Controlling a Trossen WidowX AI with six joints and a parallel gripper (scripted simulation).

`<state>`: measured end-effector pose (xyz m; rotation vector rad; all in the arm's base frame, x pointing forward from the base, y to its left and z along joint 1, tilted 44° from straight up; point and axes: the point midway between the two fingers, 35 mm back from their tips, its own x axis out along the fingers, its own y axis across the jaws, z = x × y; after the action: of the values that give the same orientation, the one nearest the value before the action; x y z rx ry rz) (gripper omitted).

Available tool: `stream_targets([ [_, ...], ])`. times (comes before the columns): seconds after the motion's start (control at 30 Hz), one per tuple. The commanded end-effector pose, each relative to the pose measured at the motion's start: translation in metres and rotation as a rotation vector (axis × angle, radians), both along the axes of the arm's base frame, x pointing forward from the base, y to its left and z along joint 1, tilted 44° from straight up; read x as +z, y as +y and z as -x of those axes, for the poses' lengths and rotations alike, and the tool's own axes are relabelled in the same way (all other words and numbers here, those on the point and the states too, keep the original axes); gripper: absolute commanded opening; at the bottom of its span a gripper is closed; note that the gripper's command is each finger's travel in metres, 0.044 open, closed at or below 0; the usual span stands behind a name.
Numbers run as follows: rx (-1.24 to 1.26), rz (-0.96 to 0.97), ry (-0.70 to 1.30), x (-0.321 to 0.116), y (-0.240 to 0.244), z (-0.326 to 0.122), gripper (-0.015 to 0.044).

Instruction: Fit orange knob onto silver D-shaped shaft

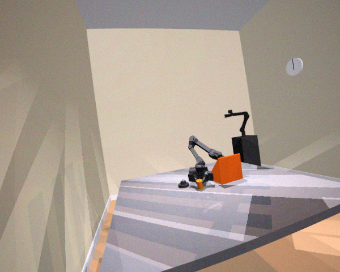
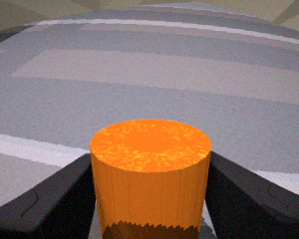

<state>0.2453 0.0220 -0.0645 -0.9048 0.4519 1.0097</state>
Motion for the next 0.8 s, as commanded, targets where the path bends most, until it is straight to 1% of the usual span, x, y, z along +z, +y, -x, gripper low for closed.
stream_targets([
  [0.0,0.0,0.0,0.0,0.0,0.0,0.0,0.0207],
  [0.07,0.0,0.0,0.0,0.0,0.0,0.0,0.026],
  [0.77,0.0,0.0,0.0,0.0,0.0,0.0,0.026],
])
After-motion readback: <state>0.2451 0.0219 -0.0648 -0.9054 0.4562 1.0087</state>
